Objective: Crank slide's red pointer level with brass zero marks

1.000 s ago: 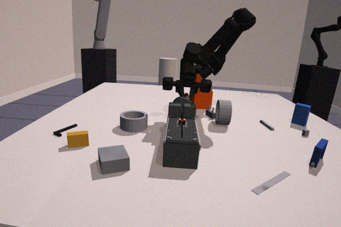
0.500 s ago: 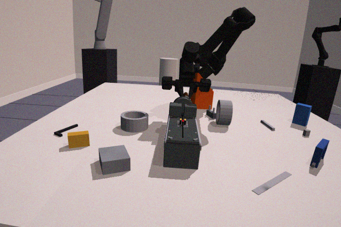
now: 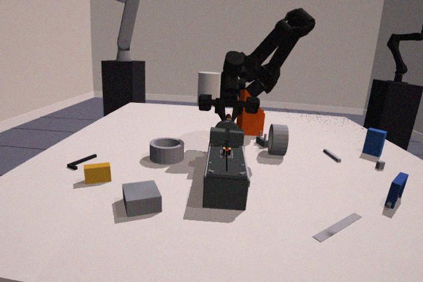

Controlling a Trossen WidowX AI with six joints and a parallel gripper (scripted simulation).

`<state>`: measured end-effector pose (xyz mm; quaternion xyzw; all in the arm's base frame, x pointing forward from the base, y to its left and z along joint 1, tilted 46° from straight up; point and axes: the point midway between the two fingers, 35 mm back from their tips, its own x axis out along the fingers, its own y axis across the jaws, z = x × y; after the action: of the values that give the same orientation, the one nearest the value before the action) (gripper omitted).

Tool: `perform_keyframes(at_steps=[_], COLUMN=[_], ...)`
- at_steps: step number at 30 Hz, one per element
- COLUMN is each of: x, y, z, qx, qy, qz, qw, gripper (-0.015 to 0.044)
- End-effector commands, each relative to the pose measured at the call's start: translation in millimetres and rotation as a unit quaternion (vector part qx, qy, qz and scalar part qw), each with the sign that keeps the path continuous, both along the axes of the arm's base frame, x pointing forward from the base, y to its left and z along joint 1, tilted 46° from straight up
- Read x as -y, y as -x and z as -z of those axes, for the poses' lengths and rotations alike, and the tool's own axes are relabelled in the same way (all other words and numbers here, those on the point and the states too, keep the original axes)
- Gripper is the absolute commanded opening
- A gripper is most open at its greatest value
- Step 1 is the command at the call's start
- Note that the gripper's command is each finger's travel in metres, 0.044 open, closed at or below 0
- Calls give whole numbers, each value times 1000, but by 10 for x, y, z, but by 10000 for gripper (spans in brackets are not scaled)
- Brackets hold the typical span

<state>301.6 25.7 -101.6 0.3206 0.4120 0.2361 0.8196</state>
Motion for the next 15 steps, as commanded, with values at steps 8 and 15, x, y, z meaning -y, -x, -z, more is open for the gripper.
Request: perform_keyframes(at_steps=[8, 15], x=[94, 113], y=[-13, -13], z=[93, 141], qx=[-4, -3], qy=[6, 6], qz=[9, 9], qw=[1000, 1000], gripper=[0, 0])
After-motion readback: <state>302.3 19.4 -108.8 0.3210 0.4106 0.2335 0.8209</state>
